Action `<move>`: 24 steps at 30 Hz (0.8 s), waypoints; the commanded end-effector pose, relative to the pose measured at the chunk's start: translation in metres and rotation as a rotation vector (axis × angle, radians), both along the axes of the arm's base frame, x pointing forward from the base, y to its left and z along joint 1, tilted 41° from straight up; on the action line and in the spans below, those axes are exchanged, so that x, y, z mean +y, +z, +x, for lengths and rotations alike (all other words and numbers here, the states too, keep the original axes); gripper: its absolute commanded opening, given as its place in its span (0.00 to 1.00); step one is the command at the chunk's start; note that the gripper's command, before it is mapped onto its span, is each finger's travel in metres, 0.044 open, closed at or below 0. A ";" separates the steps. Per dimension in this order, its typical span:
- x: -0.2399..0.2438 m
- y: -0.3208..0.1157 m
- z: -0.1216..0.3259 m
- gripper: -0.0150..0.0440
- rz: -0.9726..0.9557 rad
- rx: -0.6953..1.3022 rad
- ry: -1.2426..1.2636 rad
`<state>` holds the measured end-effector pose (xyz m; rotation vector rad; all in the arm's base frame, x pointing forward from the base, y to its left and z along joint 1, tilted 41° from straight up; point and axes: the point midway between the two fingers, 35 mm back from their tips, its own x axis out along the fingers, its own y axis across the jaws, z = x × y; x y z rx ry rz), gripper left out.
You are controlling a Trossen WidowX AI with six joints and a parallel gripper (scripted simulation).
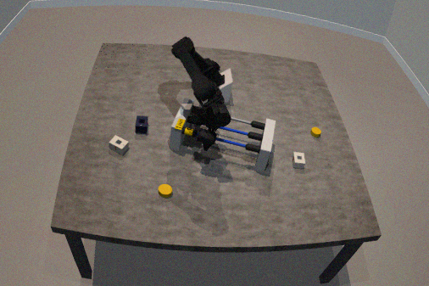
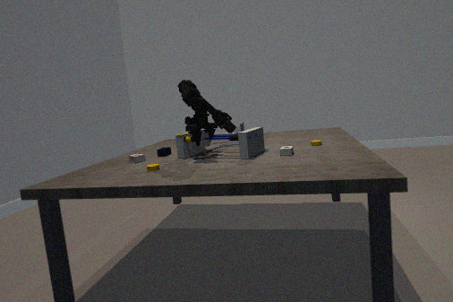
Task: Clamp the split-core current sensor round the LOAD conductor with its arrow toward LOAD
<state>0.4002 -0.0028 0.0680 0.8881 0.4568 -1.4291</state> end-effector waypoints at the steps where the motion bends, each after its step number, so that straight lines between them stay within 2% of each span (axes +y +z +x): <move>1: 0.001 0.001 0.000 0.90 0.000 -0.001 0.002; 24: 0.001 0.001 0.000 0.64 0.000 -0.001 0.002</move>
